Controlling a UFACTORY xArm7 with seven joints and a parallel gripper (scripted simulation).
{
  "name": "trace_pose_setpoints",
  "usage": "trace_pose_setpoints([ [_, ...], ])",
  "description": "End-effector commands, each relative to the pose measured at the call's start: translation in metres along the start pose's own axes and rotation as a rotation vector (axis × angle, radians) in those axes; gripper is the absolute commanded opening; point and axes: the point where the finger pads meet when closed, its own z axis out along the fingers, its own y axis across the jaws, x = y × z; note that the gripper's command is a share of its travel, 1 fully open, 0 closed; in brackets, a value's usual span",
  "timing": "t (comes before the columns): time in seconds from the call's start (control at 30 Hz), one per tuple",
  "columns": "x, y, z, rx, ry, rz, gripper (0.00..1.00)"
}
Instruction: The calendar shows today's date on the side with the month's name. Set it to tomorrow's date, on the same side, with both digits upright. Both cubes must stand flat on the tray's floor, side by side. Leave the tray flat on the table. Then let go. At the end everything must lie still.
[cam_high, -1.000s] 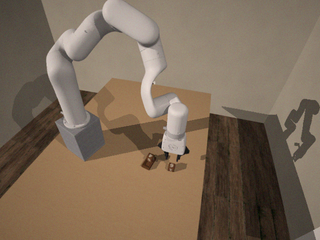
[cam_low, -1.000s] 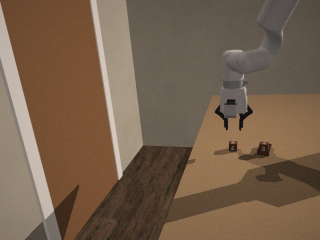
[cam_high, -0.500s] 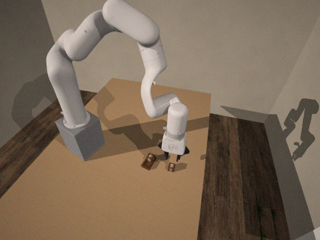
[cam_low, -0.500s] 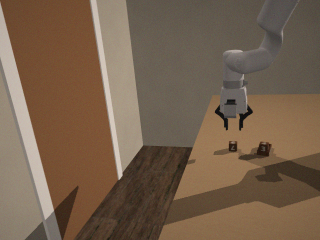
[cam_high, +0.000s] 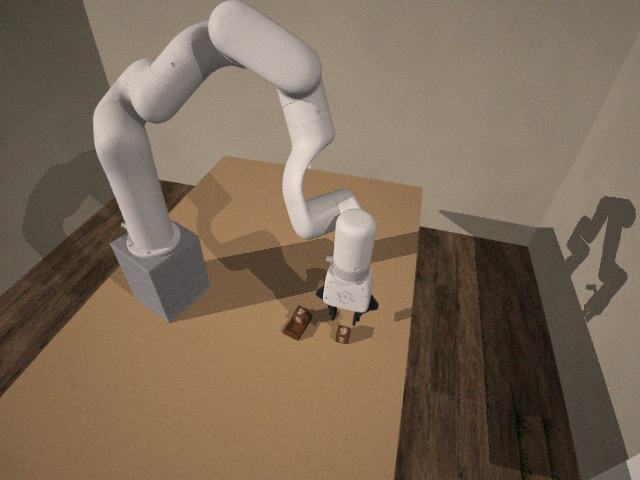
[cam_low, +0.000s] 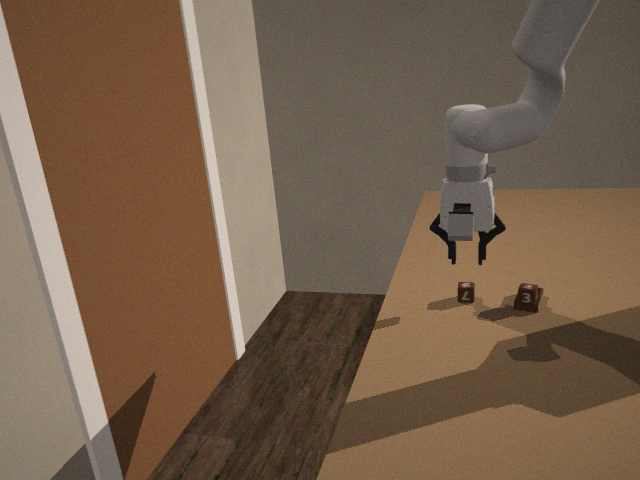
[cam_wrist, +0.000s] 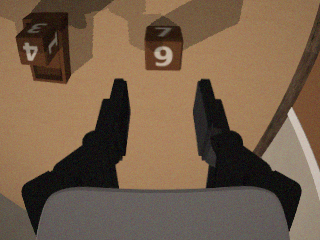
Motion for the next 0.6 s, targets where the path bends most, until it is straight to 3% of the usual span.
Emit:
trace_pose_setpoints([
  [0.0,0.0,0.002,0.003,-0.003,0.0,0.0,0.49],
  [0.57,-0.001,0.002,0.026,-0.003,0.0,0.0,0.49],
])
